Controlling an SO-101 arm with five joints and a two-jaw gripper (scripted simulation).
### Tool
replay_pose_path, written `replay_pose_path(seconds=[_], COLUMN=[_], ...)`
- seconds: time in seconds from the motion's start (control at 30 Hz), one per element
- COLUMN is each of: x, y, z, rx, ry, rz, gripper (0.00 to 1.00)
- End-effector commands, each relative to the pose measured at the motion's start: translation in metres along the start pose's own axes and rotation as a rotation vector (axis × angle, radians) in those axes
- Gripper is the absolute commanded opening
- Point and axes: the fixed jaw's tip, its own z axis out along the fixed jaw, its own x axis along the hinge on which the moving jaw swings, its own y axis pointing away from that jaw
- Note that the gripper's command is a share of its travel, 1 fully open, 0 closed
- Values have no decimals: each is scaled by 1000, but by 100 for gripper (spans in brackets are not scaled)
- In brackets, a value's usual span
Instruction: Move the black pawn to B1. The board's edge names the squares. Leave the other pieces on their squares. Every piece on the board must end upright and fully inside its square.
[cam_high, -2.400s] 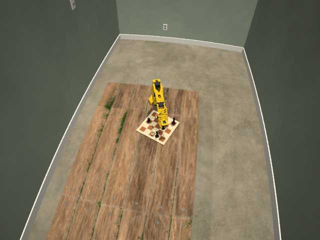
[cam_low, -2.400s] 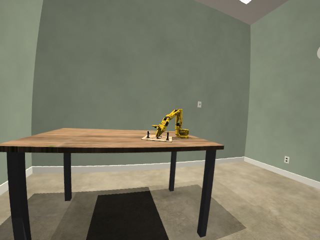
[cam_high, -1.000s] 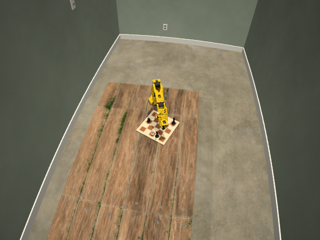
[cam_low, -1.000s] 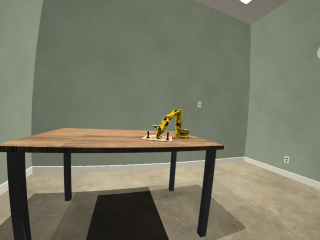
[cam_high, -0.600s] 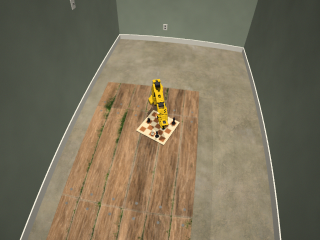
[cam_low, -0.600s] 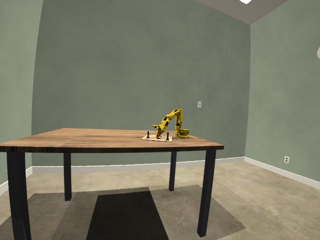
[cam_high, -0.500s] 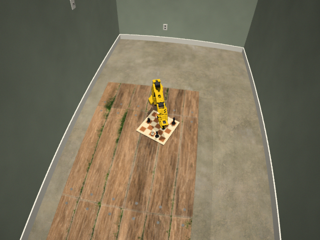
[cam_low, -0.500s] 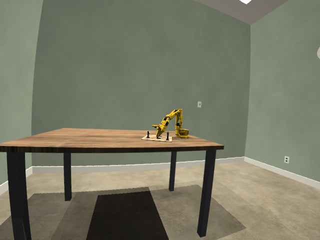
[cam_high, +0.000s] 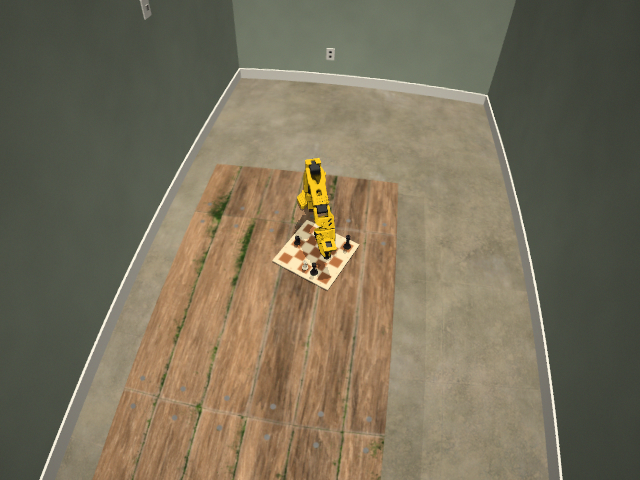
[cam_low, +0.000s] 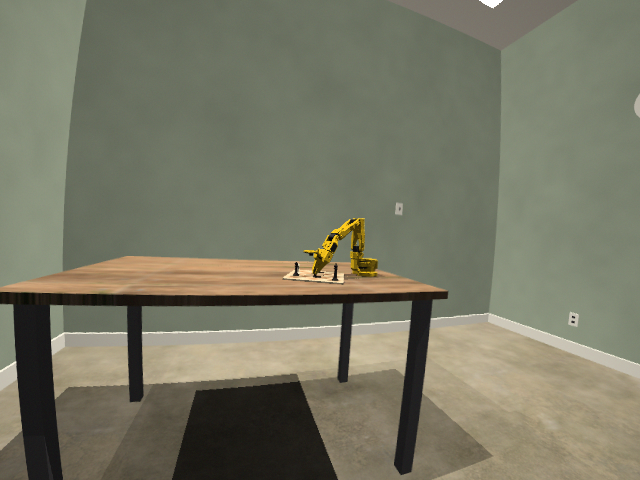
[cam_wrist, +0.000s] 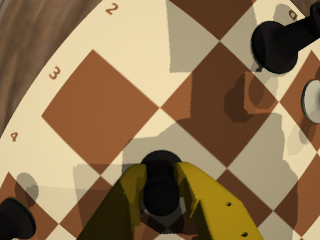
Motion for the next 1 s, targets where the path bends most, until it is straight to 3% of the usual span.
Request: replay_pose_path(seconds=[0.0,0.33,0.97], x=[0,-4,-26], y=[-2,-3,-4], z=[0,-8,-45], rx=[3,6,7], ry=[-1,-1,-2], rz=[11,11,11], gripper=[0,0,0])
